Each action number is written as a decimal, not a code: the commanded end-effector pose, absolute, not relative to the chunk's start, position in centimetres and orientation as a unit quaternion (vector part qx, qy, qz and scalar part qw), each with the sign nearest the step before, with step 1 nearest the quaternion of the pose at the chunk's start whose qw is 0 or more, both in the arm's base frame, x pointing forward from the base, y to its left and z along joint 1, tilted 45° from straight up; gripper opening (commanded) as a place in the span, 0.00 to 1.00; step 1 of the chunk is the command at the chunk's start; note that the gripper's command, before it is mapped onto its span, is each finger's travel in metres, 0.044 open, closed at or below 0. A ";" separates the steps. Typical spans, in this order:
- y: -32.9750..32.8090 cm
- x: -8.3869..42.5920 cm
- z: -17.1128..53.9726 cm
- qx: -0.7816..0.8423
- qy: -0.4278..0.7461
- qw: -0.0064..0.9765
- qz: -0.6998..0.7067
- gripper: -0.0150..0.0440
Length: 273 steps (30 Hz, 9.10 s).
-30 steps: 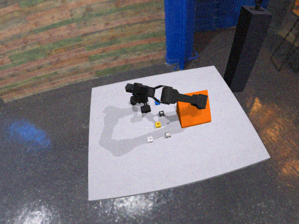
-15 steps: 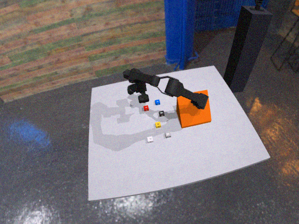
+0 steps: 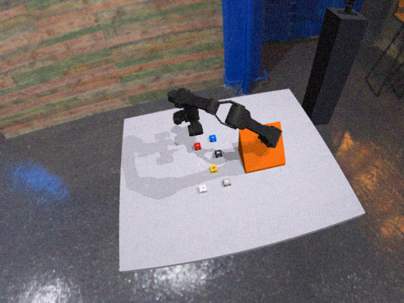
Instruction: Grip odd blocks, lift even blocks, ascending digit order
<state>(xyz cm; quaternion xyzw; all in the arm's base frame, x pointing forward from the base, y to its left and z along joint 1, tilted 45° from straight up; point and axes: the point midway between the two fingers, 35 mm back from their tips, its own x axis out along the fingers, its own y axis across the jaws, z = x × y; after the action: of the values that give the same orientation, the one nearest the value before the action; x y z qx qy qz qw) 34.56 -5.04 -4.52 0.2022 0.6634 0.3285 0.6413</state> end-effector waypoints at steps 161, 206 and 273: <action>-2.7 24.9 -12.3 0.207 0.666 0.637 0.329 0.93; 4.1 23.5 -5.9 0.209 0.666 0.636 0.331 0.93; 6.2 23.2 -7.9 0.210 0.665 0.635 0.331 0.46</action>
<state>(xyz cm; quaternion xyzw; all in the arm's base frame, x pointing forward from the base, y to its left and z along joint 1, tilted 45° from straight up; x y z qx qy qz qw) 23.11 6.36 -8.13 0.2095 0.6667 0.3295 0.6349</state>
